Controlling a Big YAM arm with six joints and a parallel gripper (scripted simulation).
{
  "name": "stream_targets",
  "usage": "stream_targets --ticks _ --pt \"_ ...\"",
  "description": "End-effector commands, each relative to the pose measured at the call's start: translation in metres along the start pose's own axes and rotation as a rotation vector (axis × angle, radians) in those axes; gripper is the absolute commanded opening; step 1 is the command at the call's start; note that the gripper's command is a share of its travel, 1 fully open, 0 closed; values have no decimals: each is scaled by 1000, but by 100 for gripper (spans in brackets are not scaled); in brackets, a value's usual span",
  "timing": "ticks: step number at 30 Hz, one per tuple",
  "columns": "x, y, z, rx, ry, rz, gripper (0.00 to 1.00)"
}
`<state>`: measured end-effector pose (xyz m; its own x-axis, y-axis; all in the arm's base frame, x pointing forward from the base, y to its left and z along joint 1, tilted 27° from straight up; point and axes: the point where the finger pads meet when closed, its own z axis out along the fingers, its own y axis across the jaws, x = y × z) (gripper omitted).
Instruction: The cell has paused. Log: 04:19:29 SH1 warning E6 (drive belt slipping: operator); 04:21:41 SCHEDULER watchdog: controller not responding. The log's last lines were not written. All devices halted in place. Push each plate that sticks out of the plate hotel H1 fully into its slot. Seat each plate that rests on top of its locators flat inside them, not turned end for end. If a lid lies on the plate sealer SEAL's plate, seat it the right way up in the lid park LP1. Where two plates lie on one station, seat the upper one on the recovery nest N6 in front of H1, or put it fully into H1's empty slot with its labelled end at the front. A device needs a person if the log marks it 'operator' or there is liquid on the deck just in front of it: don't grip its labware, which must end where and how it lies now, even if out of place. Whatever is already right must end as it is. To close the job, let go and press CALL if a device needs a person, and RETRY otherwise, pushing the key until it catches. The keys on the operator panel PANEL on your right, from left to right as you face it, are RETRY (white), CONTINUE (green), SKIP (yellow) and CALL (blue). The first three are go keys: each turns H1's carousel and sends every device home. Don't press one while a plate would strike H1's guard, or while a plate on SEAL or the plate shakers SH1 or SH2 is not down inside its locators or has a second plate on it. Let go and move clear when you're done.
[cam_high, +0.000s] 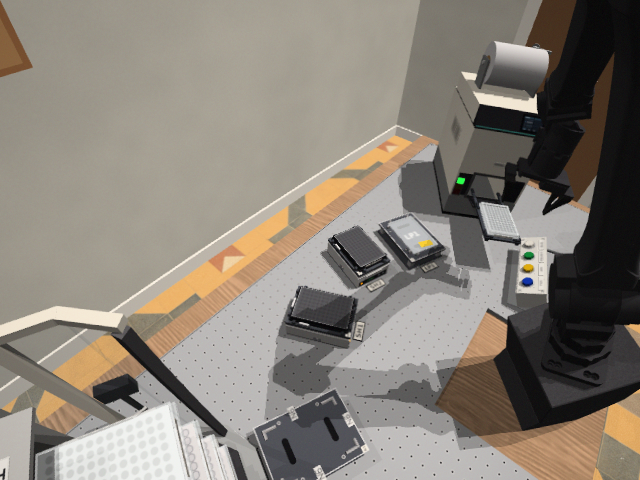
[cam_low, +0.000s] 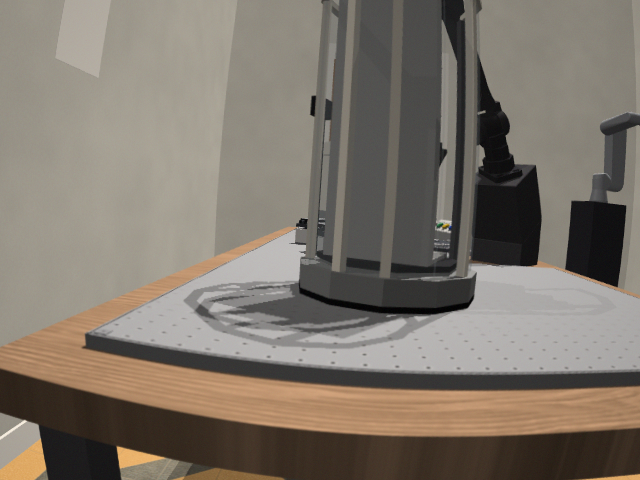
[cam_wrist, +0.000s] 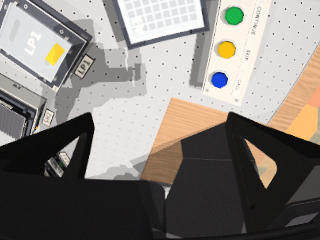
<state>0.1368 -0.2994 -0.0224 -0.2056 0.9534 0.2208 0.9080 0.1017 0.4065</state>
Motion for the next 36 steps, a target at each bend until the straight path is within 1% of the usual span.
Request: stream_targets --ticks 1,4,6,14,21,23,24,28,33,36 --pt "0 -11 -8 0 -38 47 100" --pt "4 -20 -8 2 -36 25 100" --pt "4 -20 -8 2 -36 25 100" --pt "17 -45 -5 3 -29 28 100" --pt "30 -68 1 1 -10 36 100" --pt "30 -68 1 1 -10 36 100" --pt "31 -70 -2 2 -18 33 100" --pt "39 -83 1 0 -6 37 100" --pt "45 -97 -1 2 -13 34 100" --pt "44 -99 -3 2 -22 123 100"
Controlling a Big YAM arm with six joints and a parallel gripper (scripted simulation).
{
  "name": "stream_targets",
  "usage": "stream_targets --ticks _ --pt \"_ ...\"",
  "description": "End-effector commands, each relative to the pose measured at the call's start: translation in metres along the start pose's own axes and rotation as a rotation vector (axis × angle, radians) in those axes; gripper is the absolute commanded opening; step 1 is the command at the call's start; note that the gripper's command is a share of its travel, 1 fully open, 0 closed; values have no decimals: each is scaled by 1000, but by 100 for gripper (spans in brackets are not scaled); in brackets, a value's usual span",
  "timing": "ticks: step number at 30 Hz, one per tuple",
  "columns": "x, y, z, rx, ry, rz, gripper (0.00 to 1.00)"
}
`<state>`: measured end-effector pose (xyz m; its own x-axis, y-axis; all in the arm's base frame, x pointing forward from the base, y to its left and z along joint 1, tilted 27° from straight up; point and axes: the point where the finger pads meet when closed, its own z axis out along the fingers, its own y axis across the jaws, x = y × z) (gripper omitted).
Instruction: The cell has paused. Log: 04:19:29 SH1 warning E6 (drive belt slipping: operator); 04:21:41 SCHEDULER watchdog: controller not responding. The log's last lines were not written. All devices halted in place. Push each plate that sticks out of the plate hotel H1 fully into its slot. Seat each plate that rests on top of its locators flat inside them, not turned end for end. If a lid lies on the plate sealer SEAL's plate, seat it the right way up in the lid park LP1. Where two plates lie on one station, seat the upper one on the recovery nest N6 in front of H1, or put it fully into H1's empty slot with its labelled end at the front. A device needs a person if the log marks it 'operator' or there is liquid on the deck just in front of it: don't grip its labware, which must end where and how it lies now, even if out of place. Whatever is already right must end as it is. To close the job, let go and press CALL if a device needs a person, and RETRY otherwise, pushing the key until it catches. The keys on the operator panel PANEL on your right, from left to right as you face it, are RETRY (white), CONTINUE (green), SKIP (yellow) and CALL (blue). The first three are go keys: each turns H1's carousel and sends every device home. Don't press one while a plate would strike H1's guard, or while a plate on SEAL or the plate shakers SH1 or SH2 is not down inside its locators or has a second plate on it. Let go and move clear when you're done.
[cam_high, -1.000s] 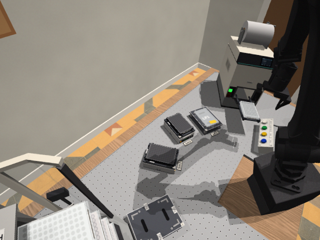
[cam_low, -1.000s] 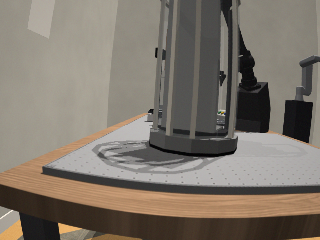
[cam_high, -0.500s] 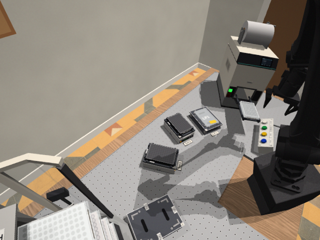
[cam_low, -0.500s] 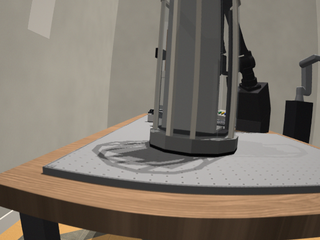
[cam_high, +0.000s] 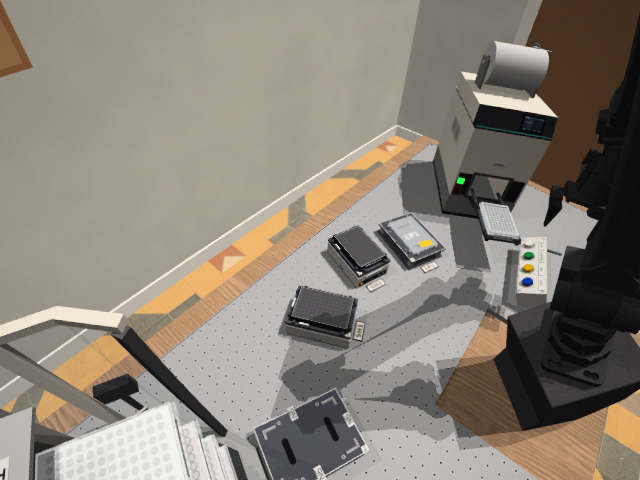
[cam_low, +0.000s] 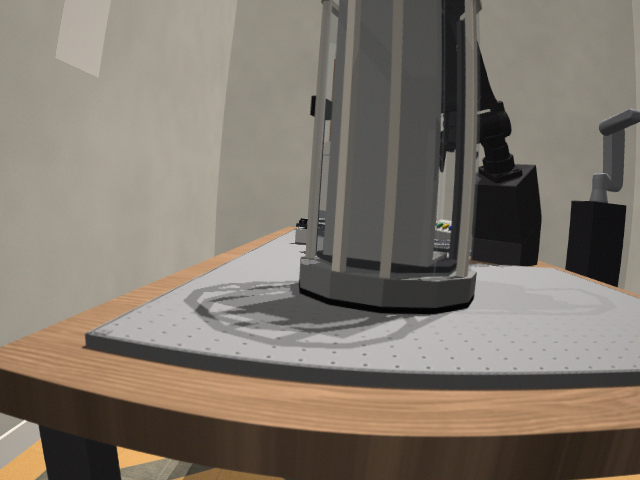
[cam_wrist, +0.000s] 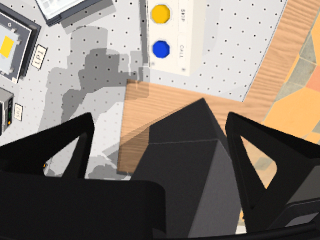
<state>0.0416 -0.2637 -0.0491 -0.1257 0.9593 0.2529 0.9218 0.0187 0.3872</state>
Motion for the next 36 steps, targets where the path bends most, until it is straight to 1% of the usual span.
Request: stream_targets --ticks 1,4,6,19,21,36 --pt "-7 0 -2 8 -18 41 100" --pt "-7 2 -1 10 -15 56 100" --pt "-7 -3 -3 4 -20 122 100" --pt "-7 -3 -3 1 -20 426 100" --pt "-7 -3 -3 1 -20 426 100" --pt "-7 -3 -3 -3 -20 776 100"
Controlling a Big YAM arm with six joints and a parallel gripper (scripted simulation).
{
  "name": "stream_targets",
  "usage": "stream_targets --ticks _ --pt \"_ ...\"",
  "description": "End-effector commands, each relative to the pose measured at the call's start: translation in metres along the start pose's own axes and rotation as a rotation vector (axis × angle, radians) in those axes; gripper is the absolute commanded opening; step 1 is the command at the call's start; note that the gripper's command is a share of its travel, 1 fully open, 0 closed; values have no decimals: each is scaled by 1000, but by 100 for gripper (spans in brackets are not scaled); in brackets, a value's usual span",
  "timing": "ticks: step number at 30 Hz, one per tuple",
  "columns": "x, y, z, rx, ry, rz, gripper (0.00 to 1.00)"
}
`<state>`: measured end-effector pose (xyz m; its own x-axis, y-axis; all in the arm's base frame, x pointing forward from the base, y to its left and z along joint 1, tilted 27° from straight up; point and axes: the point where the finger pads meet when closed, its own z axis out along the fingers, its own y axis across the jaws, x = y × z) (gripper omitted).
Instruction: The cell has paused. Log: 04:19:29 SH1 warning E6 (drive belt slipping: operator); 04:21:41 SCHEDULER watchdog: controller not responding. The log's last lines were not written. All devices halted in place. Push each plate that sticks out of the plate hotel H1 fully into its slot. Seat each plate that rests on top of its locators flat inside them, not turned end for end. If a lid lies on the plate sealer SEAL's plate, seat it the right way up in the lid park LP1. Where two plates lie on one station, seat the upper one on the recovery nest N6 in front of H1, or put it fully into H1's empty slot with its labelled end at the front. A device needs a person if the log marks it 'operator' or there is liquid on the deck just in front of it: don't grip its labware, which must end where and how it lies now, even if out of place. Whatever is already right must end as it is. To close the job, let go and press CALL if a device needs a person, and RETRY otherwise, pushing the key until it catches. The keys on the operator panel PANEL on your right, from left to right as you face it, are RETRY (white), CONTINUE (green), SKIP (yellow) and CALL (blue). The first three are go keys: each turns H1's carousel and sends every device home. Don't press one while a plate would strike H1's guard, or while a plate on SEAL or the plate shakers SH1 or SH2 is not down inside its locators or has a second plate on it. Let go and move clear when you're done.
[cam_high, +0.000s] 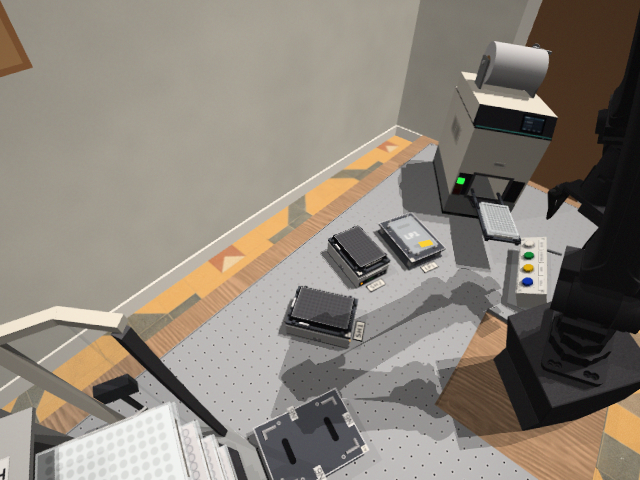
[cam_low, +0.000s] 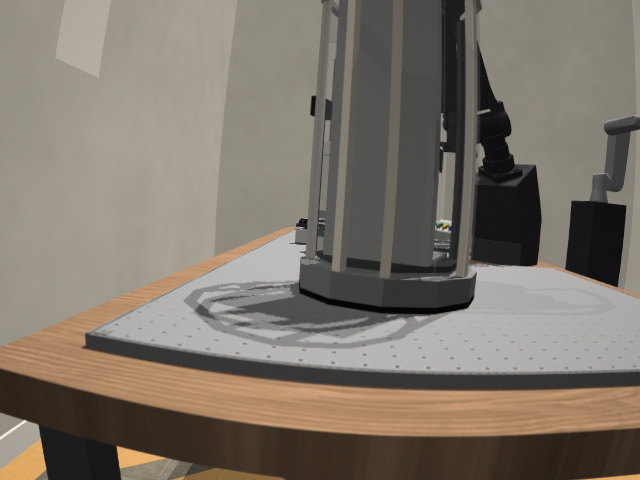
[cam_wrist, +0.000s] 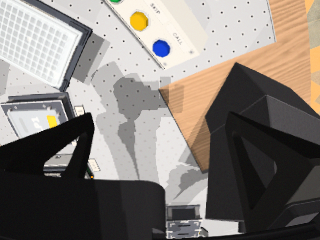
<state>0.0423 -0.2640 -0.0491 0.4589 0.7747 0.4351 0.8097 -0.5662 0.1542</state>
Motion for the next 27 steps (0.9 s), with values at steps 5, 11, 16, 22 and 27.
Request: stream_targets --ticks 5,11,16,22,27 --pt "-7 1 -3 -10 -17 195 100" --pt "-7 1 -3 -11 -16 335 100" --pt "-7 1 -3 -12 -15 451 100" --pt "-7 1 -3 -13 -15 545 100" --pt "-7 1 -3 -14 -14 662 100"
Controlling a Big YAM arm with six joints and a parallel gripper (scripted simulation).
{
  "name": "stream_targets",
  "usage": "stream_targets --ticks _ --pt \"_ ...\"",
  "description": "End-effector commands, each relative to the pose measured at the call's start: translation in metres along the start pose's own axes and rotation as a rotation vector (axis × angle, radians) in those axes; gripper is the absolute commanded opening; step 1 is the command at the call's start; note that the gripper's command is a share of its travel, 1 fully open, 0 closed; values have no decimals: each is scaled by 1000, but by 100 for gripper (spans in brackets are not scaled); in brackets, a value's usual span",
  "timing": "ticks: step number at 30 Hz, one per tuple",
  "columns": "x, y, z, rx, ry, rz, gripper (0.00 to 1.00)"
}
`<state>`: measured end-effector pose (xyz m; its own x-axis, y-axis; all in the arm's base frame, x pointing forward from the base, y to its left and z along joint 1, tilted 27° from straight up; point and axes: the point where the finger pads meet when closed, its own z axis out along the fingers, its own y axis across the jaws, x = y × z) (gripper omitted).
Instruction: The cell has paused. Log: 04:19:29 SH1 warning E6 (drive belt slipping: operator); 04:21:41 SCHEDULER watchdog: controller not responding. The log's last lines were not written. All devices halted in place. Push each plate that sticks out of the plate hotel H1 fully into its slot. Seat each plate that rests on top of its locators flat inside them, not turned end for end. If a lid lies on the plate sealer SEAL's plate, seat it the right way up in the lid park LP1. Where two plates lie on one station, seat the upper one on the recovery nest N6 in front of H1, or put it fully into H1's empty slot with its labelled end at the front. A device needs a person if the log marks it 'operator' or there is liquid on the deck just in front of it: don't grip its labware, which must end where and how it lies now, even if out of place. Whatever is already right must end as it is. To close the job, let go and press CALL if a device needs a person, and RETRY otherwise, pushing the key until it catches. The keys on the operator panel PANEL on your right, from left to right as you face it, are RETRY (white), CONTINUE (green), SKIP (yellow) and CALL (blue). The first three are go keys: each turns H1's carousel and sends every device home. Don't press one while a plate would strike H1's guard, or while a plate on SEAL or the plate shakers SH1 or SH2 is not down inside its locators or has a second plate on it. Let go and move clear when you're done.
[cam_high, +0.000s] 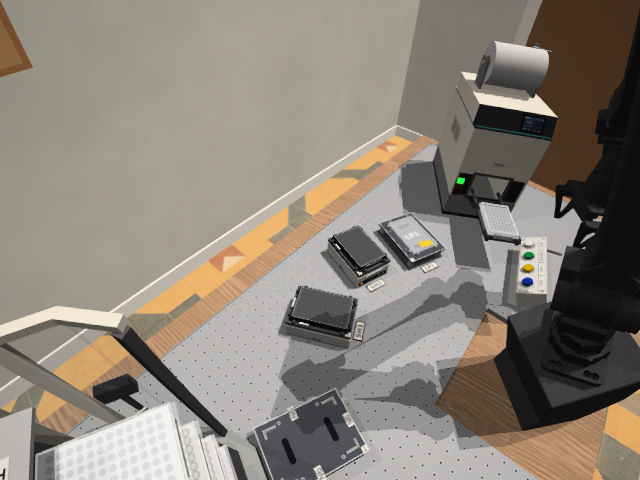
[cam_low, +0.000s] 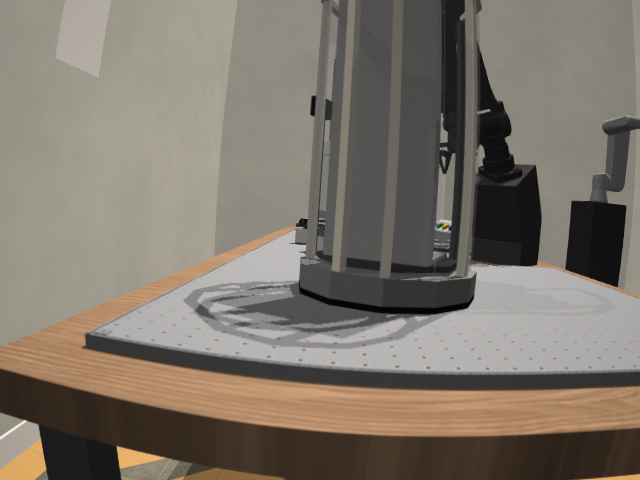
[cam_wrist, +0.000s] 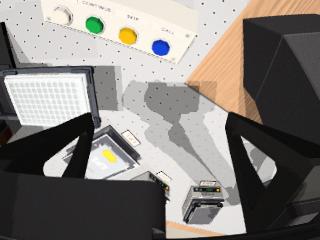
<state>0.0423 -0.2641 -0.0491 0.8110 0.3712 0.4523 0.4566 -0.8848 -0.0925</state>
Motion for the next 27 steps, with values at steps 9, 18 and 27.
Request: stream_targets --ticks 9,18,27 --pt "-5 4 -3 -17 -8 283 100" --pt "-5 10 -7 -23 -10 361 100" --pt "-5 10 -7 -23 -10 361 100"
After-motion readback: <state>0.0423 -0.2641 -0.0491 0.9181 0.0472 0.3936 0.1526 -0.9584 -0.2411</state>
